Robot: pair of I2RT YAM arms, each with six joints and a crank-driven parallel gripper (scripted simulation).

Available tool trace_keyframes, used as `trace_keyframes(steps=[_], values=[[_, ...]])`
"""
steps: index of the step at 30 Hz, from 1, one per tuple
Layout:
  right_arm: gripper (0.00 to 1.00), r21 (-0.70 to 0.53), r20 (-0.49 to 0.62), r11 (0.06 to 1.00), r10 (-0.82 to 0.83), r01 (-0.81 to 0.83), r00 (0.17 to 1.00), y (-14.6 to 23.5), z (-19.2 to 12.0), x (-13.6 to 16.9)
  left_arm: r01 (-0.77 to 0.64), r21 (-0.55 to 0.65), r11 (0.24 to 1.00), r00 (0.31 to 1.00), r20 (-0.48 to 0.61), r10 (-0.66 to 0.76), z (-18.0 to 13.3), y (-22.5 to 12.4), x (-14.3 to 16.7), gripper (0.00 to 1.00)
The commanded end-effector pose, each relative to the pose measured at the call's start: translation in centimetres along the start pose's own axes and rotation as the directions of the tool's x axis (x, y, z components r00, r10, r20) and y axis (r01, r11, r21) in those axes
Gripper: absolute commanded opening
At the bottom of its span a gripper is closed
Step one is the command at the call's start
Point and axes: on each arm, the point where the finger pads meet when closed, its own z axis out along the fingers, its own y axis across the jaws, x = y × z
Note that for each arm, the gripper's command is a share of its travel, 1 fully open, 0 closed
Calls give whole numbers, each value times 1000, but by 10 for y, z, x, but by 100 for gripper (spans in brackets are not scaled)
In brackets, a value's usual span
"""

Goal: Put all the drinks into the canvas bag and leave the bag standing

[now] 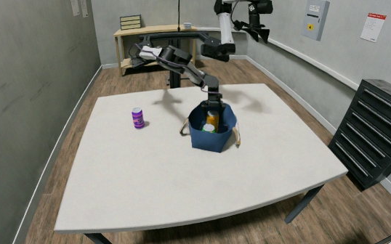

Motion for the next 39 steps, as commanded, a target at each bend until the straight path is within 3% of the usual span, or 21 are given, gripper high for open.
trace_keyframes(steps=[1,4,5,18,20,23,27,28,31,35,37,39], values=[[74,-44,70,993,112,-109,991,19,-4,-37,25,-46,999,1000,-15,-26,-17,2,0,100],[74,-36,77,992,124,-122,989,16,1,-43,25,-46,999,1000,-15,-26,-17,2,0,100],[74,-18,60,995,103,-102,993,10,9,-22,25,-46,999,1000,-15,-26,-17,2,0,100],[74,-46,70,993,111,-108,991,21,2,-30,25,-46,999,1000,-15,-26,-17,2,0,100],[74,-18,60,996,85,-84,995,9,15,-16,25,-46,999,1000,-15,-26,-17,2,0,100],[74,-43,66,995,95,-92,993,19,6,-22,25,-46,999,1000,-15,-26,-17,2,0,100],[74,-18,60,996,92,-91,994,9,18,-13,25,-46,999,1000,-15,-26,-17,2,0,100],[74,-33,69,995,101,-99,992,16,12,-24,25,-46,999,1000,-15,-26,-17,2,0,100],[74,-31,59,994,107,-106,992,15,16,-12,25,-46,999,1000,-15,-26,-17,2,0,100],[74,-26,72,994,109,-107,991,13,17,-26,25,-46,999,1000,-15,-26,-17,2,0,100],[74,-47,59,993,108,-106,992,21,10,-11,25,-46,999,1000,-15,-26,-17,2,0,100],[74,-15,65,995,102,-102,993,8,25,-16,25,-46,999,1000,-15,-26,-17,2,0,100]])
